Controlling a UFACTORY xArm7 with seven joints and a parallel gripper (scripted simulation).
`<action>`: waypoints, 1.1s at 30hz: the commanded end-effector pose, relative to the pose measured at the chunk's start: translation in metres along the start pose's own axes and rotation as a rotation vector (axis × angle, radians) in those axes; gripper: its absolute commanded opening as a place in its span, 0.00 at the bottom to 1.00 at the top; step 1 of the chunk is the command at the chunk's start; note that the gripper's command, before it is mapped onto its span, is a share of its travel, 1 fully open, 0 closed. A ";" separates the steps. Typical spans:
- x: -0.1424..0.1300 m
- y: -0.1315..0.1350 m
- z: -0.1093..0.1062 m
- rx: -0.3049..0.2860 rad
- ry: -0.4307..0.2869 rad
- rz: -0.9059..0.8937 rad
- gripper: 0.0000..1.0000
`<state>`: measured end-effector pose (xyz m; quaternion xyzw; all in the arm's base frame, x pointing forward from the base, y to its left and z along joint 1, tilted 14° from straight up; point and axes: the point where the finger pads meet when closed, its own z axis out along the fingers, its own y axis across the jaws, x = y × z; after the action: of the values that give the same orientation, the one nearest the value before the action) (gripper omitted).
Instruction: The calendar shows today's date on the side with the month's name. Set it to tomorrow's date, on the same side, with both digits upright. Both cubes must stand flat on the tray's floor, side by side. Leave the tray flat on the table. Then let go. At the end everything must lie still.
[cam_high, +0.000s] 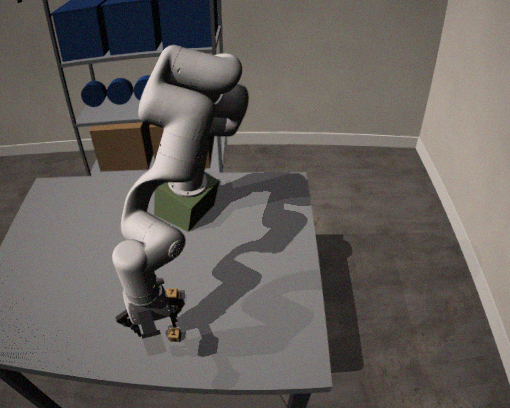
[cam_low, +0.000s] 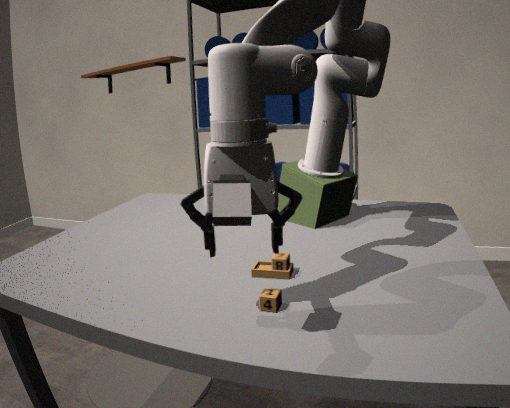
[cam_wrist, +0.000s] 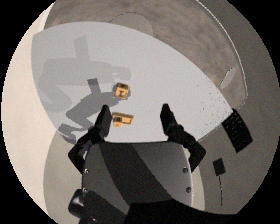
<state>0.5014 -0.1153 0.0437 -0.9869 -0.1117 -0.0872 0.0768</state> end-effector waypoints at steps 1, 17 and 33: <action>0.009 0.016 -0.002 0.013 0.012 -0.173 1.00; 0.023 0.058 -0.003 0.013 0.016 -0.590 1.00; 0.025 0.064 0.014 0.013 0.017 -0.657 1.00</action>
<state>0.5398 -0.1687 0.0309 -0.8968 -0.4243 -0.1126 0.0543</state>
